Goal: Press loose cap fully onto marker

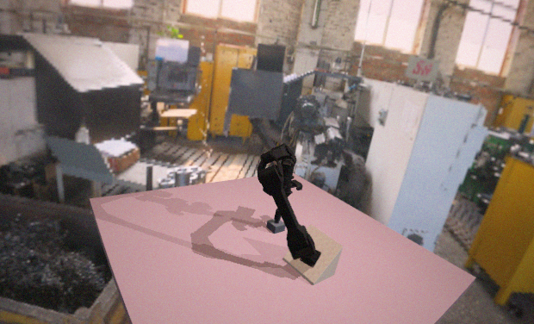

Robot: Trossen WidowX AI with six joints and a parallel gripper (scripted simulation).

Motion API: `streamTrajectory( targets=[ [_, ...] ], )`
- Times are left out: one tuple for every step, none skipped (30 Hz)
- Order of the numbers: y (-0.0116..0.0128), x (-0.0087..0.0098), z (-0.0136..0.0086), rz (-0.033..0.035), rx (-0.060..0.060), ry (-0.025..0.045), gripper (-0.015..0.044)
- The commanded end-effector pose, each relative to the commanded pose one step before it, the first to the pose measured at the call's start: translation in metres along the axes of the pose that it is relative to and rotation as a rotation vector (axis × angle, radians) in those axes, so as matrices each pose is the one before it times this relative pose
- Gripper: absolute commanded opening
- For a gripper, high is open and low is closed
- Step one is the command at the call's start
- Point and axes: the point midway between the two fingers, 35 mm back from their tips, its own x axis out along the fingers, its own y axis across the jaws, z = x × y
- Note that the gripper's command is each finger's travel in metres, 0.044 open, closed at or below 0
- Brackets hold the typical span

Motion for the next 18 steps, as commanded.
streamTrajectory(
  targets=[
    [0.00102, 0.00729, -0.00146, 0.00560, 0.0079, 0.00591, 0.0000],
    [0.00001, 0.00134, 0.00000, 0.00004, 0.0000, -0.00002, 0.0000],
    [0.00001, 0.00156, 0.00000, 0.00005, 0.0000, -0.00002, 0.0000],
    [0.00001, 0.00160, 0.00000, 0.00005, 0.0000, -0.00002, 0.0000],
    [0.00001, 0.00157, 0.00000, 0.00005, 0.0000, -0.00002, 0.0000],
    [0.00001, 0.00156, 0.00000, 0.00005, 0.0000, -0.00002, 0.0000],
    [0.00001, 0.00155, 0.00000, 0.00005, 0.0000, -0.00002, 0.0000],
    [0.00001, 0.00156, 0.00000, 0.00005, 0.0000, -0.00002, 0.0000],
    [0.00001, 0.00156, 0.00000, 0.00005, 0.0000, -0.00002, 0.0000],
    [0.00001, 0.00156, 0.00000, 0.00005, 0.0000, -0.00002, 0.0000],
    [0.00001, 0.00155, 0.00000, 0.00005, 0.0000, -0.00002, 0.0000],
    [0.00001, 0.00155, 0.00000, 0.00005, 0.0000, -0.00002, 0.0000],
    [0.00001, 0.00155, 0.00000, 0.00005, 0.0000, -0.00002, 0.0000],
    [0.00001, 0.00155, 0.00000, 0.00005, 0.0000, -0.00002, 0.0000],
    [0.00001, 0.00155, 0.00000, 0.00005, 0.0000, -0.00002, 0.0000],
    [0.00001, 0.00155, 0.00000, 0.00005, 0.0000, -0.00002, 0.0000],
    [0.00001, 0.00155, 0.00000, 0.00005, 0.0000, -0.00002, 0.0000],
    [0.00001, 0.00155, 0.00000, 0.00005, 0.0000, -0.00002, 0.0000]
  ],
)
